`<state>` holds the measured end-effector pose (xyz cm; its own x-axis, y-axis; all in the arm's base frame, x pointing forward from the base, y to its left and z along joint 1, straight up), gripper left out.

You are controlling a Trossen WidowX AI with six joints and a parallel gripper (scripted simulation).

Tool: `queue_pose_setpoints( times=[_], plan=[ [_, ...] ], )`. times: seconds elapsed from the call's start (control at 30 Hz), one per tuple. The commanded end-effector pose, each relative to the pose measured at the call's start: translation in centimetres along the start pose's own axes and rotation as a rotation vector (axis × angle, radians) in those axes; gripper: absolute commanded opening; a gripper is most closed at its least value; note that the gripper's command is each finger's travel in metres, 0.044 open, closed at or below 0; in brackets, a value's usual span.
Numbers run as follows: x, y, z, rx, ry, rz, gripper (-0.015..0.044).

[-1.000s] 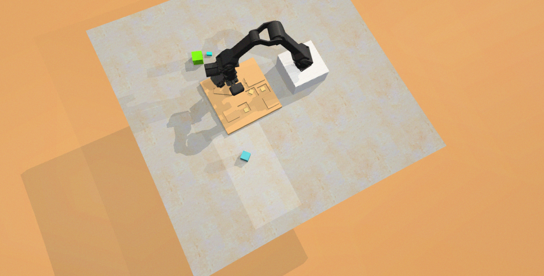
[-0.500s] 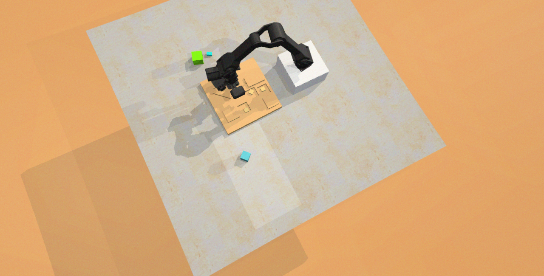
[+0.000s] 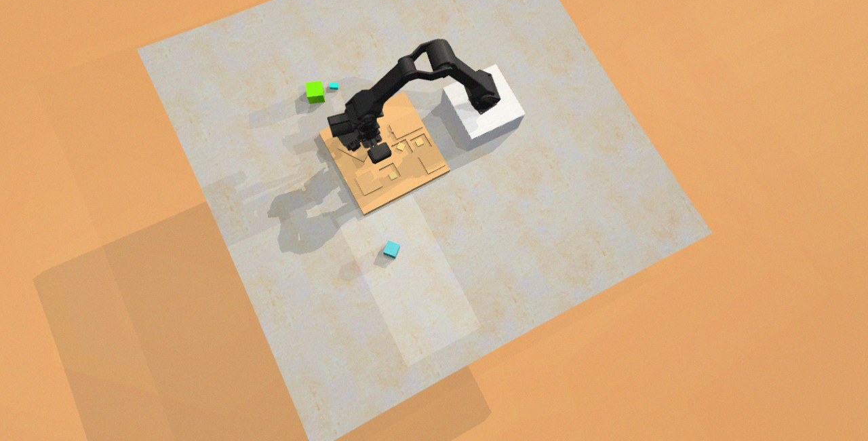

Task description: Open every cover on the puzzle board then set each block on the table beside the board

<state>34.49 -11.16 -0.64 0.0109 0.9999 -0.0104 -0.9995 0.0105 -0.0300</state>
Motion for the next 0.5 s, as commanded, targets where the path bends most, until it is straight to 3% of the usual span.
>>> queue_pose_setpoints(
  times=[0.0, 0.47],
  plan=[
    [0.5, -0.3, 0.0, 0.0, -0.002, 0.0, 0.0],
    [1.5, -1.5, 0.0, -0.001, -0.003, 0.0, 0.0]
  ],
)
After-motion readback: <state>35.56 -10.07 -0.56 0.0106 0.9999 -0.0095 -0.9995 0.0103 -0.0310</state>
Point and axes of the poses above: the point midway between the two fingers, 35 mm back from their tips, its own z axis back along the fingers, its own x axis across the jaws, y = z × x, the point moved 3 cm from there along z, back along the fingers, and after that the axes turned 6 degrees about z, right-handed, at the moved point
